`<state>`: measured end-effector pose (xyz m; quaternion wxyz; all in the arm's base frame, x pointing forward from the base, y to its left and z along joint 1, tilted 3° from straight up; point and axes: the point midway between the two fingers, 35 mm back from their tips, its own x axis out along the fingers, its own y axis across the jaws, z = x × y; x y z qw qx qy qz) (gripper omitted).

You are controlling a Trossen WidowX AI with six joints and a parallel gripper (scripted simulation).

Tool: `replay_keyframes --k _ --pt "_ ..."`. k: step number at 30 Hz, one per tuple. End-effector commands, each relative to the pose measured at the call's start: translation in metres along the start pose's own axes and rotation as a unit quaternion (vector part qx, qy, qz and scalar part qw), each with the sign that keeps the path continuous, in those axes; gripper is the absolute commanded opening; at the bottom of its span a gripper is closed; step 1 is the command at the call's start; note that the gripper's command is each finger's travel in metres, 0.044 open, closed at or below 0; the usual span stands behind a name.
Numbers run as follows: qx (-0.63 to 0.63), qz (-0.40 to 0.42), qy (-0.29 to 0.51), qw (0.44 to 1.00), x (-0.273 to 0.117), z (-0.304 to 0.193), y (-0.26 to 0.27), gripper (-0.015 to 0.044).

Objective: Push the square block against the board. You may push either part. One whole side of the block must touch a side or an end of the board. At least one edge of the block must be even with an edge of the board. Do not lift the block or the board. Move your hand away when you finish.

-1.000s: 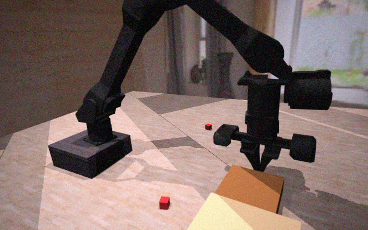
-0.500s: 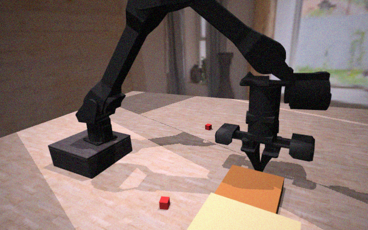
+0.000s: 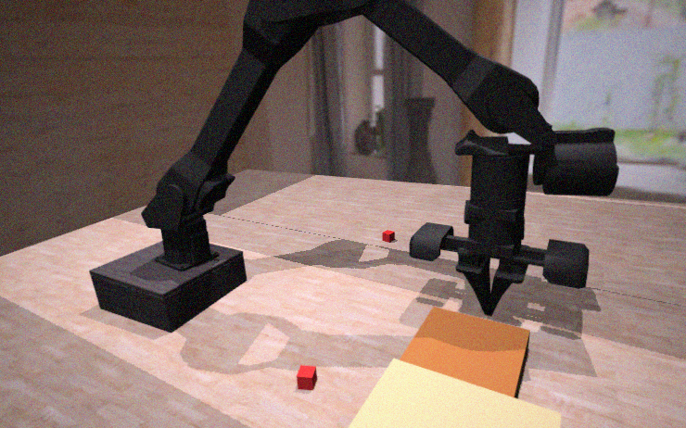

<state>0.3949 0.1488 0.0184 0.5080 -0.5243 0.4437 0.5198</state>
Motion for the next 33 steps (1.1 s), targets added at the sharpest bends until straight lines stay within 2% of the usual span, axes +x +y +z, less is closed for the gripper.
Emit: replay_keyframes --k 1,4,7,9,15,24,33 --pt "0.002 0.0 0.002 1.0 0.0 0.006 -0.001 0.0" --pt "0.0 0.0 0.0 1.0 -0.003 0.005 0.0 0.0" --pt "0.001 0.0 0.001 1.0 -0.042 0.005 -0.001 0.0" --pt "0.002 0.0 0.002 1.0 -0.055 0.005 0.0 0.0" --pt "0.013 -0.008 -0.002 1.0 -0.056 0.005 -0.004 0.0" --pt "0.163 -0.008 -0.001 0.987 -0.057 -0.018 -0.022 0.0" --pt "0.312 -0.007 0.001 0.95 -0.058 -0.043 -0.039 0.0"
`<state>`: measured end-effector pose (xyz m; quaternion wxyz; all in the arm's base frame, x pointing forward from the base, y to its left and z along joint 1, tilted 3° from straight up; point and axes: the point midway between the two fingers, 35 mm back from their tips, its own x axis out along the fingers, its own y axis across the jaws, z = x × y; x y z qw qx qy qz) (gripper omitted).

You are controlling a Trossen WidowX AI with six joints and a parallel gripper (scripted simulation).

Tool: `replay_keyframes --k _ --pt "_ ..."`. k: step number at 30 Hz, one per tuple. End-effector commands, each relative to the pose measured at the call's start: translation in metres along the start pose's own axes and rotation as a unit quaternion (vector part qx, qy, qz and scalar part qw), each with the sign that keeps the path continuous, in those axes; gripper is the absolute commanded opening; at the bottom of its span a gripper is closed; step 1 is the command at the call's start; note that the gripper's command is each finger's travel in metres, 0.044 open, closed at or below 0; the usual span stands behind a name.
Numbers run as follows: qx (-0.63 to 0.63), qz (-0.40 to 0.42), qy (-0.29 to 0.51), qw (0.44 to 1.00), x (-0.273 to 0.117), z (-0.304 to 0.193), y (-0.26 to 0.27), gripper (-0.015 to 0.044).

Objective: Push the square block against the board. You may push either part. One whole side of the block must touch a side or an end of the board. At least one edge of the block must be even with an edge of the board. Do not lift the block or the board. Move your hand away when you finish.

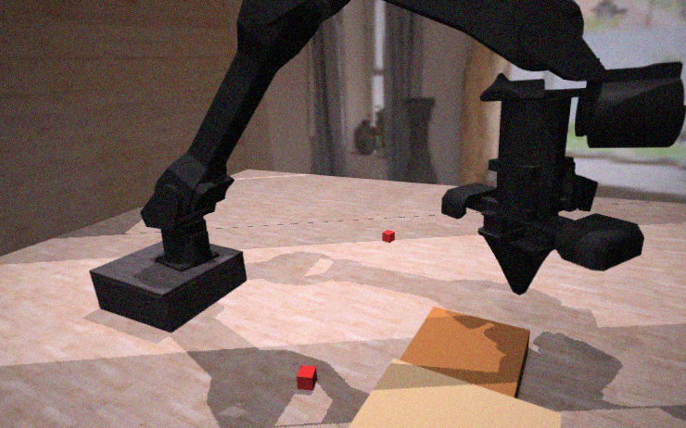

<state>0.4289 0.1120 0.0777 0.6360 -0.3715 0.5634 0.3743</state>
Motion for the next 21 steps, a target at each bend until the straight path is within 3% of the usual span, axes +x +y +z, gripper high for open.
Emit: replay_keyframes --k 1,21 --pt "0.059 0.002 0.001 0.998 0.002 -0.005 -0.011 0.0" --pt "0.361 0.0 0.006 0.933 0.003 -0.04 -0.062 0.0"
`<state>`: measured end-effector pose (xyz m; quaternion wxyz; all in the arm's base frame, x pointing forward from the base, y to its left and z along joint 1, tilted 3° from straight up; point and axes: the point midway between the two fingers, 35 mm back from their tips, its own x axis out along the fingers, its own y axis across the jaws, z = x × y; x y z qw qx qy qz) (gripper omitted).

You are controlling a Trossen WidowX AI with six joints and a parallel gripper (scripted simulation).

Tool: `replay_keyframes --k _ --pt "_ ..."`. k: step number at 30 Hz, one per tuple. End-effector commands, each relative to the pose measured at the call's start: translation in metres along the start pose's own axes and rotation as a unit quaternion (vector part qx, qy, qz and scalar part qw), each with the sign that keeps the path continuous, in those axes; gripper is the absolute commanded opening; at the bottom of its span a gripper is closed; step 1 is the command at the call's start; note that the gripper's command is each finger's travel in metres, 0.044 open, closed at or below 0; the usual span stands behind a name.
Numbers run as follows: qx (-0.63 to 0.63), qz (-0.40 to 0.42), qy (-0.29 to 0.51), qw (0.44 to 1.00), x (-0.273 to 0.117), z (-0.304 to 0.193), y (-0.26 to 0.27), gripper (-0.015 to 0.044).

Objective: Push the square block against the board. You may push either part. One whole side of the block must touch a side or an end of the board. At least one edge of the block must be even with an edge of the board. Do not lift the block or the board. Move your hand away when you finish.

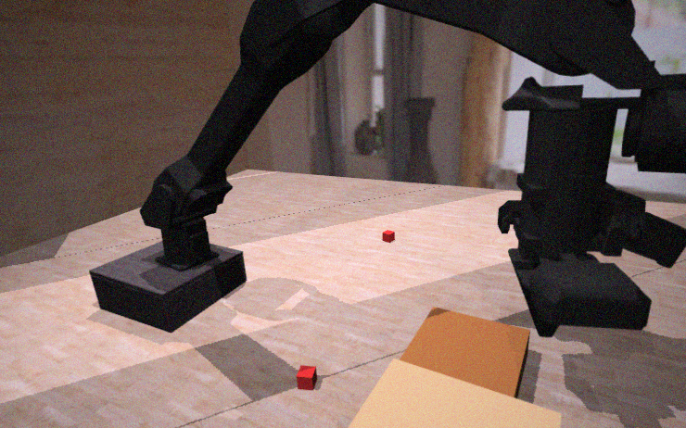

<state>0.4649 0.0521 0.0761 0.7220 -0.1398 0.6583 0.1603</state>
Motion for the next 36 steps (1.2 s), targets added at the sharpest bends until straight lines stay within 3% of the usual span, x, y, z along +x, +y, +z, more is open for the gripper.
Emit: replay_keyframes --k 1,3,8,36 --pt "0.027 0.002 0.002 1.0 0.001 0.0 -0.004 0.0" --pt "0.029 0.002 0.002 1.0 0.004 0.001 -0.005 0.0" --pt "0.066 0.002 0.003 0.998 0.057 0.0 -0.011 0.0" --pt "0.066 0.002 0.004 0.998 0.056 -0.009 -0.012 0.0"
